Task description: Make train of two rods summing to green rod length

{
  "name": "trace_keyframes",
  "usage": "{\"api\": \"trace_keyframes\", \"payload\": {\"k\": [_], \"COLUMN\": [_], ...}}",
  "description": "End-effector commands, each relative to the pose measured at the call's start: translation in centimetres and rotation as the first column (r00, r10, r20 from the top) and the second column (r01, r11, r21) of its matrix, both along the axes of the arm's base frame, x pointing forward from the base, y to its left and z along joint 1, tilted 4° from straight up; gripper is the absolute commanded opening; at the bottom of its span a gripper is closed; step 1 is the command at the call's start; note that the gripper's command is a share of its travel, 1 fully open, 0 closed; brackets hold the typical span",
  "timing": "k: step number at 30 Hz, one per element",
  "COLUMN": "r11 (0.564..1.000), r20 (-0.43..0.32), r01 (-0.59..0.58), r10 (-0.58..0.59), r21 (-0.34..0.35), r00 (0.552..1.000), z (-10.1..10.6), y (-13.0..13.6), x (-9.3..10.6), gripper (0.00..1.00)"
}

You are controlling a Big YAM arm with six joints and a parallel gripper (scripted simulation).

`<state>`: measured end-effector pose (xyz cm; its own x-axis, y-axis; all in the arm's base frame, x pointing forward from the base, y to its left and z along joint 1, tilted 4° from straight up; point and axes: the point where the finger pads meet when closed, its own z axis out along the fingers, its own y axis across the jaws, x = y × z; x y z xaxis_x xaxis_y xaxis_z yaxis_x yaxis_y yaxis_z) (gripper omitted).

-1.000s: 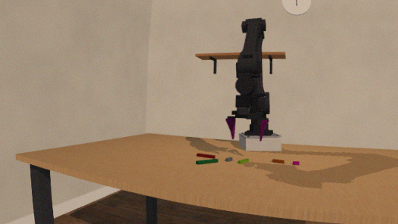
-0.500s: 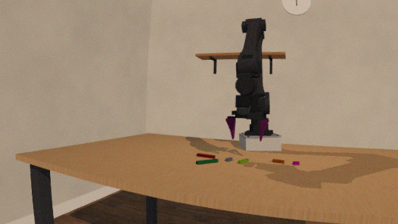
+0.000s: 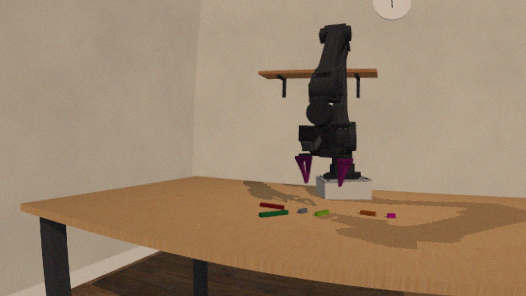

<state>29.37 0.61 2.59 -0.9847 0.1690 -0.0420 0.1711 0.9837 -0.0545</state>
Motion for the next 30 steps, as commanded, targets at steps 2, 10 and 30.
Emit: {"api": "trace_keyframes", "payload": {"k": [2, 10, 30], "r11": [0.988, 0.955, 0.845], "r20": [0.049, 0.055, 0.059], "r01": [0.152, 0.297, 0.533], "r10": [-0.152, -0.298, -0.535], "r21": [0.011, 0.023, 0.043], "r00": [0.987, 0.953, 0.843], "z": [1.2, 1.2, 1.2], "y": [-0.6, -1.1, -2.1], "x": [2.3, 2.4, 2.4], "gripper": [1.00, 1.00, 1.00]}}
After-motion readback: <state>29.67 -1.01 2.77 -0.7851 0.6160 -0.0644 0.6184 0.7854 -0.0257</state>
